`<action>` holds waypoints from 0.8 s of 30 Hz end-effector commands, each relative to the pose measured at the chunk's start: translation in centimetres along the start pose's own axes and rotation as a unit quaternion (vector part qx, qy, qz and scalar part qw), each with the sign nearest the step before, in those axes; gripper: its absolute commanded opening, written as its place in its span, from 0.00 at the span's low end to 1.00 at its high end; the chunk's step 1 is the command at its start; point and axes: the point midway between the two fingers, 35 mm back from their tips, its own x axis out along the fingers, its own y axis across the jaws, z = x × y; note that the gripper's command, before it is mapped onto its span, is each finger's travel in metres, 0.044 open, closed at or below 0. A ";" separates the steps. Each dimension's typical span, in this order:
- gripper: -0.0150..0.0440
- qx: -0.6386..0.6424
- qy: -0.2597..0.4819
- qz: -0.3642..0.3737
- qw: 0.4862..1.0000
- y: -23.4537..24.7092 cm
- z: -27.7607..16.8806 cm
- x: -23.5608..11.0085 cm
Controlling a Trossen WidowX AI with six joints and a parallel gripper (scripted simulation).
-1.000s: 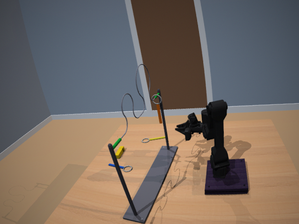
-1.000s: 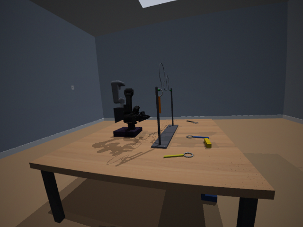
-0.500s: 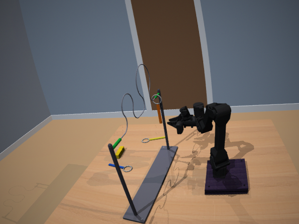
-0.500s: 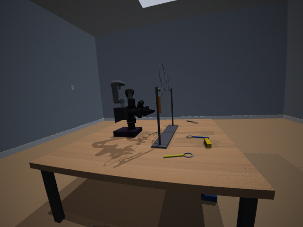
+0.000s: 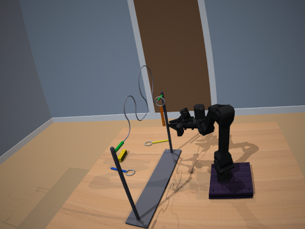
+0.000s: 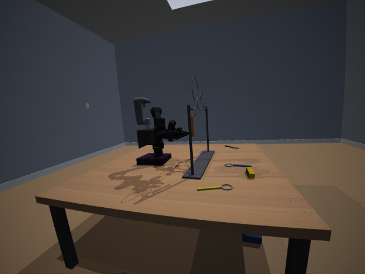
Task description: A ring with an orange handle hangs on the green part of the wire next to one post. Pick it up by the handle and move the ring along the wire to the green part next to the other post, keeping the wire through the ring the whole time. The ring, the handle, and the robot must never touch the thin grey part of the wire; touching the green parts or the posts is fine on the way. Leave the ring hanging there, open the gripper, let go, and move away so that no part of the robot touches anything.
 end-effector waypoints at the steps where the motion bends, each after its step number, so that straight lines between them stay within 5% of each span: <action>1: 0.53 -0.006 -0.003 -0.002 1.000 -0.3 0.3 0.8; 24: 0.53 -0.006 -0.004 -0.002 1.000 -0.4 0.4 4.4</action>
